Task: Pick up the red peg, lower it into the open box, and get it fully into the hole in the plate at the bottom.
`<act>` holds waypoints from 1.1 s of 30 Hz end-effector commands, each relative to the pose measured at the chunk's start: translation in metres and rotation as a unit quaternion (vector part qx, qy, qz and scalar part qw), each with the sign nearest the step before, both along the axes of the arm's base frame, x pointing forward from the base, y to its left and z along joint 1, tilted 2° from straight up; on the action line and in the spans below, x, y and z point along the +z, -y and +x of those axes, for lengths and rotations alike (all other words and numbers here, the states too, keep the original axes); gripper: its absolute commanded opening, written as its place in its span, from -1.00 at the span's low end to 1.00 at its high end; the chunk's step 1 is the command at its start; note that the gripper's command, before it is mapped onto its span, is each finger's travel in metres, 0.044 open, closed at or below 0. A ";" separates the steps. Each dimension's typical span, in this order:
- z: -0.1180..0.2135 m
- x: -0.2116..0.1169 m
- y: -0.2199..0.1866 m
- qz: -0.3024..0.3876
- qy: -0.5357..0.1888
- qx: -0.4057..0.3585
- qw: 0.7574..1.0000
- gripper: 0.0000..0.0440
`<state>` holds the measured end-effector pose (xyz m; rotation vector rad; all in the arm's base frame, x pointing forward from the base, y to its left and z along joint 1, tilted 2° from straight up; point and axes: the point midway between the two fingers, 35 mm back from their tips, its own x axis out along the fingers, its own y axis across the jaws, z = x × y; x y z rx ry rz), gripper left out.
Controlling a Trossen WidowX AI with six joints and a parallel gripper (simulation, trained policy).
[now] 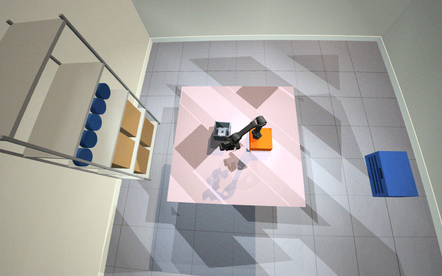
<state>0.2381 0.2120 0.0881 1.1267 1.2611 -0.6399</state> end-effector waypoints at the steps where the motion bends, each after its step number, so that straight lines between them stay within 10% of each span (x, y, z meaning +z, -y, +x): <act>1: 0.010 0.013 0.006 -0.003 0.014 -0.001 1.000 -1.00; 33: 0.073 0.044 0.123 -0.086 0.020 -0.060 0.994 -1.00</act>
